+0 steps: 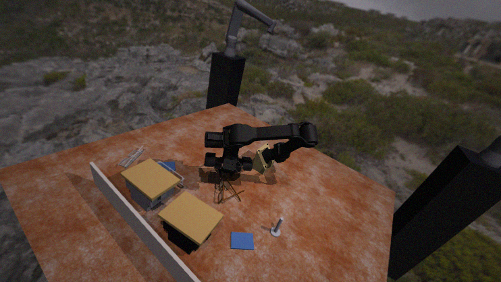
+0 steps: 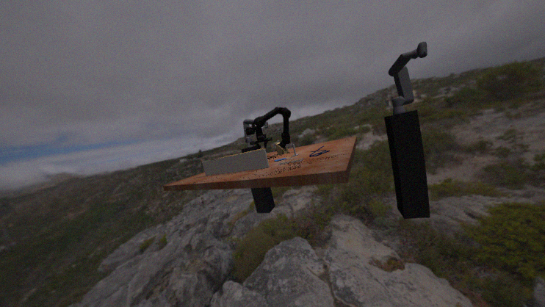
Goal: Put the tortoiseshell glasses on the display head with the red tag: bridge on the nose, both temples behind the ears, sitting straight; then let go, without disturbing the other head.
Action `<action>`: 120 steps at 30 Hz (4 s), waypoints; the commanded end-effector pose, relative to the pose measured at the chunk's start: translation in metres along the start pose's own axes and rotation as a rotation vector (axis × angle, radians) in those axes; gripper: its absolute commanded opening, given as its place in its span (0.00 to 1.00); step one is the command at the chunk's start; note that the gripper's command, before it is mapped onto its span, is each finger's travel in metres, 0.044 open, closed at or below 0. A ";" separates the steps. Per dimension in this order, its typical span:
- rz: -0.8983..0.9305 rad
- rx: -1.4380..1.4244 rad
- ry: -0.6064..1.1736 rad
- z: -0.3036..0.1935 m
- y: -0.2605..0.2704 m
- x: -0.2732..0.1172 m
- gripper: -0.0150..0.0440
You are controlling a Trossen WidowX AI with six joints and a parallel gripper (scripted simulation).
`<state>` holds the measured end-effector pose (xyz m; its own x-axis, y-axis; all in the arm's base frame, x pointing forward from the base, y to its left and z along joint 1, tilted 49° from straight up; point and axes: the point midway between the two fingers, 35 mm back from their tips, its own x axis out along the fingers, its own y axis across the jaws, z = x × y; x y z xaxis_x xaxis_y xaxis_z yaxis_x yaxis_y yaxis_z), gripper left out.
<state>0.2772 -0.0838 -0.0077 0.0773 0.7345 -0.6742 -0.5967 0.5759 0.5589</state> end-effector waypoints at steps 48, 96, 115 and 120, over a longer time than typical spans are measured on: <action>0.007 0.014 -0.006 -0.001 -0.004 0.060 0.46; 0.002 0.014 0.000 0.000 -0.007 0.022 0.25; 0.003 0.015 -0.002 0.006 -0.007 -0.043 0.25; -0.006 0.018 0.005 0.033 0.008 -0.045 0.25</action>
<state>0.2838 -0.1118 0.0228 0.0702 0.7378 -0.6714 -0.5737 0.5805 0.5778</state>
